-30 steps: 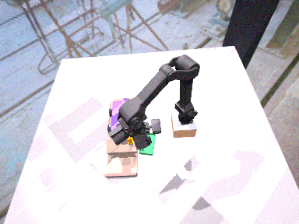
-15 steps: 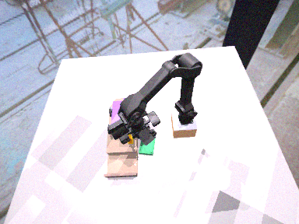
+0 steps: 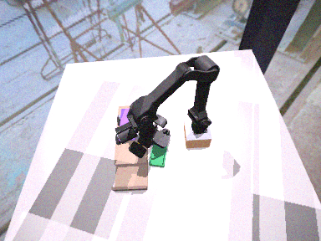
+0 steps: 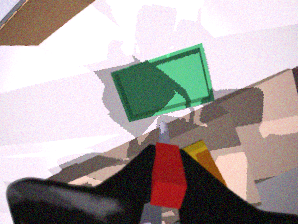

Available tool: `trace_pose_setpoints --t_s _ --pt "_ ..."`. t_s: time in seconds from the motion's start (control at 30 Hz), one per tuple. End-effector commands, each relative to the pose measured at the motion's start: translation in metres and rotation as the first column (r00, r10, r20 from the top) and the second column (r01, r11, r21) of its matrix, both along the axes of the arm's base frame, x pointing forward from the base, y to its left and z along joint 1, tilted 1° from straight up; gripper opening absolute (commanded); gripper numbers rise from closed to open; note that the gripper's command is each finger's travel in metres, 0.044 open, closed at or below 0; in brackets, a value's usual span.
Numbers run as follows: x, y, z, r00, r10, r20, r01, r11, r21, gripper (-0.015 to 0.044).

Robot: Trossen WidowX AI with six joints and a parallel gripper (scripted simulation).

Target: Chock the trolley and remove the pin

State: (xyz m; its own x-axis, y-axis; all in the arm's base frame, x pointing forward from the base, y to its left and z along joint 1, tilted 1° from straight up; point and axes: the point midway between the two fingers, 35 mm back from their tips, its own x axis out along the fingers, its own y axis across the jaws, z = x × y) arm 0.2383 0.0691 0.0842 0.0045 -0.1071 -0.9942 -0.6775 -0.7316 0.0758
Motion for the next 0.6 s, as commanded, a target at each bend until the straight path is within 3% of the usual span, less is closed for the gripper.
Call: trace_pose_setpoints --t_s 0.0,0.33,0.57 --pt "-0.0017 -0.0012 0.0006 0.990 0.143 -0.006 -0.143 0.989 0.033 0.0000" --pt "-0.0013 -0.0032 0.0015 0.905 0.426 0.005 -0.424 0.901 0.088 0.0000" --pt "-0.0013 -0.0033 0.0016 0.896 0.443 0.007 -0.442 0.892 0.091 0.0000"
